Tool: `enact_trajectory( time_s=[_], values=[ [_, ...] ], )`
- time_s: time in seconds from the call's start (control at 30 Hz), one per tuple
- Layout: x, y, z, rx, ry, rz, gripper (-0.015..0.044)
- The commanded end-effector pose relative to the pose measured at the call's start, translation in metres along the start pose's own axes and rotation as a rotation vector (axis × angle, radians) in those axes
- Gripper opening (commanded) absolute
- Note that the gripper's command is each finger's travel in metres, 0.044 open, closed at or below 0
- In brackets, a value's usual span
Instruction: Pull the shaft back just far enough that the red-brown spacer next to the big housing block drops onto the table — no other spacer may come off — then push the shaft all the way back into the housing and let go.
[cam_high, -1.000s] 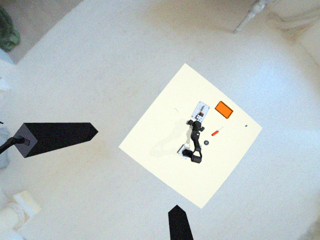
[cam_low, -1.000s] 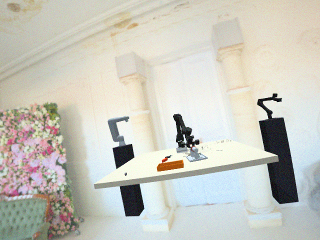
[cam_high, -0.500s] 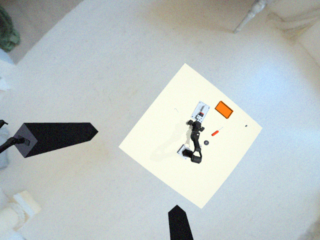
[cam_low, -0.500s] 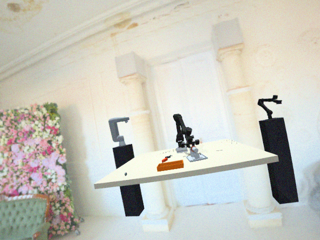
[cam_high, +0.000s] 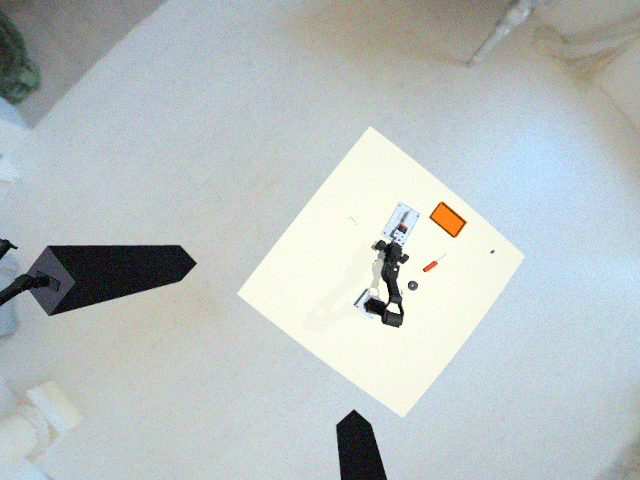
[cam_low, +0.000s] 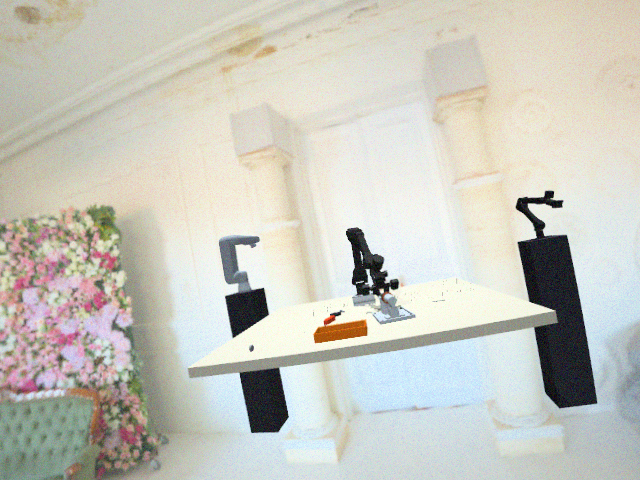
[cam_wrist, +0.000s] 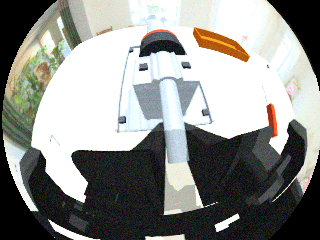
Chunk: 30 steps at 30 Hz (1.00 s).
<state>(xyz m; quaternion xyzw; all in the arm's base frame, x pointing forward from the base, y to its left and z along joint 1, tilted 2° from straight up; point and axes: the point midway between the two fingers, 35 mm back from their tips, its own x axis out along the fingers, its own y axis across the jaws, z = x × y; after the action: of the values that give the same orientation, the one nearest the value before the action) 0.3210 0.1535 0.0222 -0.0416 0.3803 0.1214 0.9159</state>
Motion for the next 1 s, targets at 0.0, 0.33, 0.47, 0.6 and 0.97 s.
enact_trajectory(
  time_s=[0.0, 0.33, 0.47, 0.6, 0.97],
  values=[
    [-0.0006, 0.0004, -0.0008, 0.002, 0.002, 0.003, 0.0000],
    [-0.0014, 0.0004, -0.0016, 0.002, 0.002, 0.003, 0.0000],
    [-0.0017, 0.0004, -0.0019, 0.002, 0.002, 0.003, 0.0000],
    [-0.0020, 0.0004, -0.0023, 0.002, 0.002, 0.003, 0.0000],
    [-0.0029, 0.0004, -0.0032, 0.002, 0.002, 0.003, 0.0000]
  ],
)
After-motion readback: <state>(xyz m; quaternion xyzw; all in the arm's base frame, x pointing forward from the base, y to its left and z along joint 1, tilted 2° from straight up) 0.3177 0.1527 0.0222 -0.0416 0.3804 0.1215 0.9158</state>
